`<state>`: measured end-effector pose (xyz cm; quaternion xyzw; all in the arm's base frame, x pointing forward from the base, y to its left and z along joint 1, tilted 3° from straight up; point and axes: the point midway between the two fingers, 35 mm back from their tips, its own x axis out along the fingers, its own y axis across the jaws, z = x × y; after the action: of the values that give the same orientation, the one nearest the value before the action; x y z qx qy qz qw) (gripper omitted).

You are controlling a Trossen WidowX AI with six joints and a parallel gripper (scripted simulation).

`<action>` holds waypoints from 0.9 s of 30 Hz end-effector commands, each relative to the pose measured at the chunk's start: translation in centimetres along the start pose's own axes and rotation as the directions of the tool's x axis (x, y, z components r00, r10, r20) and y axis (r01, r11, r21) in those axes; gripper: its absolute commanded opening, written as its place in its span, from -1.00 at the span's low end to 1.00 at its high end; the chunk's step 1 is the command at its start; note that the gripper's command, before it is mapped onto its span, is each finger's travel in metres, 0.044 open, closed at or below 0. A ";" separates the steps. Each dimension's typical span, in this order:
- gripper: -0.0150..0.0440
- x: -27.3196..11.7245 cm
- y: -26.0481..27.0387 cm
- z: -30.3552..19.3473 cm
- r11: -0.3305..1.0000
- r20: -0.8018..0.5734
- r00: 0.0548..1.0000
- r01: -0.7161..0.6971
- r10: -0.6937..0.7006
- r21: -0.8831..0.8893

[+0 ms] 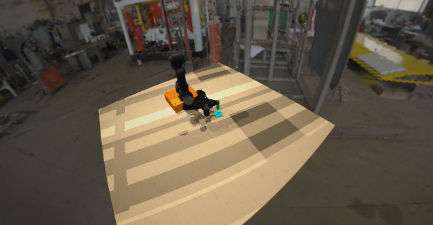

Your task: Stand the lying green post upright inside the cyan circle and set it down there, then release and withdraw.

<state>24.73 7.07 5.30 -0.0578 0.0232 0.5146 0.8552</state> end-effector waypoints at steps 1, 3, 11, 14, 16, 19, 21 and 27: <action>-0.42 0.0 0.2 -0.7 1.000 0.002 1.000 -0.004 0.004 0.003; -0.42 0.1 0.3 -1.1 1.000 0.002 1.000 -0.004 0.004 0.003; -0.42 0.1 0.7 -2.3 1.000 0.002 1.000 -0.004 0.004 0.004; -0.42 0.1 0.9 -2.8 1.000 0.002 1.000 -0.004 0.004 0.005; -0.42 0.1 1.0 -3.0 1.000 0.002 1.000 -0.004 0.004 0.005; -0.42 0.1 1.0 -3.1 1.000 0.002 1.000 -0.004 0.004 0.005; -0.42 0.2 1.0 -3.4 1.000 0.001 1.000 -0.004 0.004 0.005; -0.42 0.3 1.0 -4.5 1.000 0.000 1.000 -0.001 0.001 0.005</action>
<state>24.06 7.26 1.37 -0.0588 0.0223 0.5150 0.8549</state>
